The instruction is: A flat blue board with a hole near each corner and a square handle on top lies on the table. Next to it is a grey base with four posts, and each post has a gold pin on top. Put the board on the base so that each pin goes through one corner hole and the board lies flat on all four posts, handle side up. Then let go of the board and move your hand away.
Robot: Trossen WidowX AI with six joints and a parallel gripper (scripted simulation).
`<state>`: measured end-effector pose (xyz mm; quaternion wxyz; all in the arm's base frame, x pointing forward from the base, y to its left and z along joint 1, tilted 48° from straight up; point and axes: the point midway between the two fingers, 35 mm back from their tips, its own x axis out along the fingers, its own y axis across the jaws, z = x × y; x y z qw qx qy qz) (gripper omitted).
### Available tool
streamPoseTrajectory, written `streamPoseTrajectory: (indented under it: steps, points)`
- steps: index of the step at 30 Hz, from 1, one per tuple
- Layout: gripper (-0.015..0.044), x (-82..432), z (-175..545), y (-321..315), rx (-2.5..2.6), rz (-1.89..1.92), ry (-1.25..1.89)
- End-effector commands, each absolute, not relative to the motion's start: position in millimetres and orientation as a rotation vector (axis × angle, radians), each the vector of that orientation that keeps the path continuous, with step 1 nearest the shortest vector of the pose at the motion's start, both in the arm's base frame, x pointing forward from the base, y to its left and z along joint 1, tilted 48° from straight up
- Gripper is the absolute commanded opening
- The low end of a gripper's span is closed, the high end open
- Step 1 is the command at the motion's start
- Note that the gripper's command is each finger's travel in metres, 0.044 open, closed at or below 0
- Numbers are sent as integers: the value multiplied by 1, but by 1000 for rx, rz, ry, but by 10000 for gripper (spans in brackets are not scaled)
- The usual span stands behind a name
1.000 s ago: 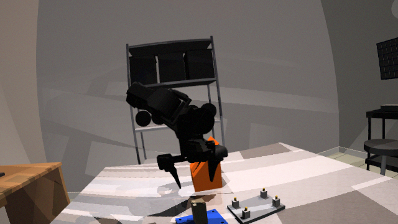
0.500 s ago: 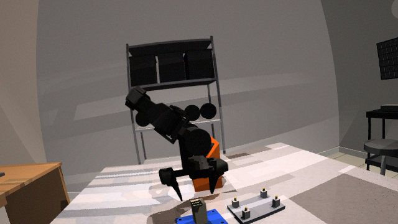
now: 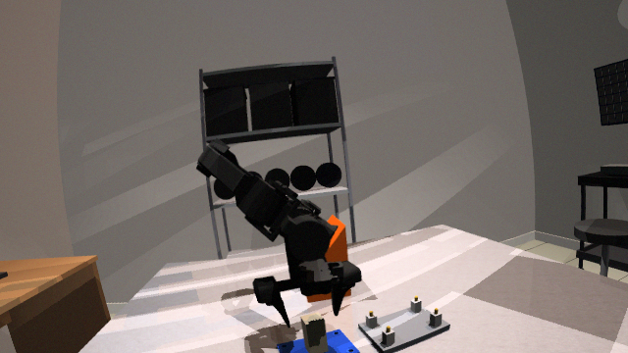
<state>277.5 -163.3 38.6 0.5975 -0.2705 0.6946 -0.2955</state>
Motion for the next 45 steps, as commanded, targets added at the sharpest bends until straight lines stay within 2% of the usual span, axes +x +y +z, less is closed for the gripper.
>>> streamPoseTrajectory:
  steps: [1, 24, 36, 42, 45]
  points:
    - [440, 276, 32, -169, -636, -683, 1619]
    - [440, 268, 10, -195, -640, -687, 1619]
    - [125, 268, 10, -195, -640, -687, 1619]
    - [85, 268, 10, -195, -640, -687, 1619]
    - [6, 269, 11, -194, -639, -687, 1619]
